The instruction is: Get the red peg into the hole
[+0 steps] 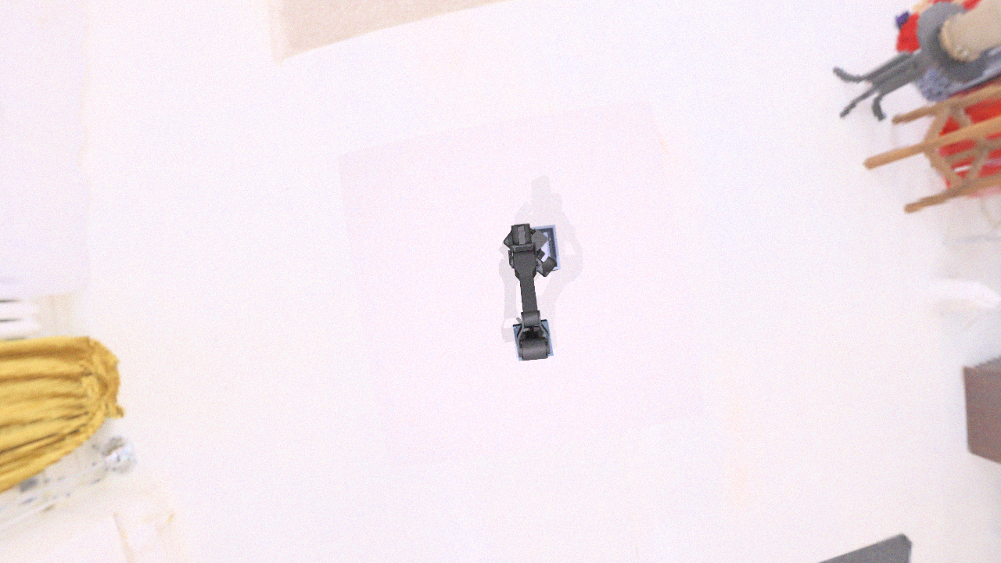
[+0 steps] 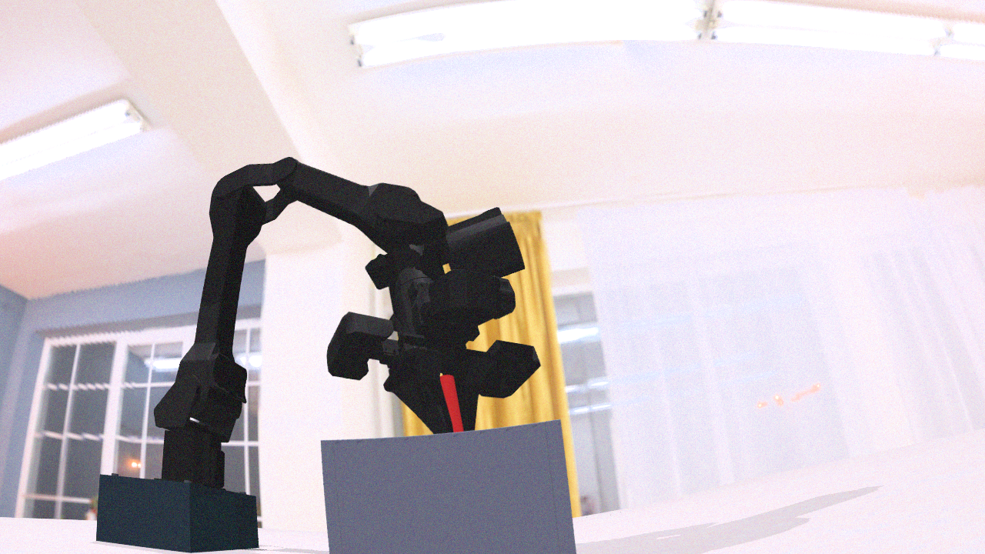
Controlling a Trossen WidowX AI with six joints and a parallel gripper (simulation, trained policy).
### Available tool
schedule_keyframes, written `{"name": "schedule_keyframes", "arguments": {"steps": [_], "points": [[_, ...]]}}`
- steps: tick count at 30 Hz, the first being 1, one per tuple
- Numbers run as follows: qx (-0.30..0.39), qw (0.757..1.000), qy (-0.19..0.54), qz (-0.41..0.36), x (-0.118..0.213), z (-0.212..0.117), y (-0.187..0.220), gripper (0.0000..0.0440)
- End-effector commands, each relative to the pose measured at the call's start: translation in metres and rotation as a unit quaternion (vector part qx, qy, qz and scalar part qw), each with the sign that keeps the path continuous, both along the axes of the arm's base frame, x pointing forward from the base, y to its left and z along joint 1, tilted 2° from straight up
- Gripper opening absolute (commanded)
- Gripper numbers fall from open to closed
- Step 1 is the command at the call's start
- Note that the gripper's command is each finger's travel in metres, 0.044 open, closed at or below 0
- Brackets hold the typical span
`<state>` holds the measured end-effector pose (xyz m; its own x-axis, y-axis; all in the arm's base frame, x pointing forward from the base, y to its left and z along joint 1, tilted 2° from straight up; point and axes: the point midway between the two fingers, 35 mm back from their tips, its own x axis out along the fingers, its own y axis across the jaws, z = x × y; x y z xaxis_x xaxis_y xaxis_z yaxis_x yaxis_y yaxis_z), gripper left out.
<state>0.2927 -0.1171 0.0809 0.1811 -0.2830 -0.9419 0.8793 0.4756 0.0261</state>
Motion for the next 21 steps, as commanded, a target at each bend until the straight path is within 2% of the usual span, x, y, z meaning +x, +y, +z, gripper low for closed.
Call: {"name": "schedule_keyframes", "arguments": {"steps": [1, 4, 10, 12, 21], "points": [[0.009, 1.000, 0.010, 0.001, 0.002, -0.012, -0.003, 0.0000], [0.012, 1.000, 0.019, 0.004, 0.002, -0.020, -0.005, 0.0020], [0.012, 0.999, 0.037, 0.017, 0.002, -0.031, -0.009, 0.0147], [0.012, 0.999, 0.047, 0.022, 0.003, -0.033, -0.011, 0.0156], [-0.009, 0.998, 0.047, 0.041, 0.025, -0.025, -0.029, 0.0362]]}}
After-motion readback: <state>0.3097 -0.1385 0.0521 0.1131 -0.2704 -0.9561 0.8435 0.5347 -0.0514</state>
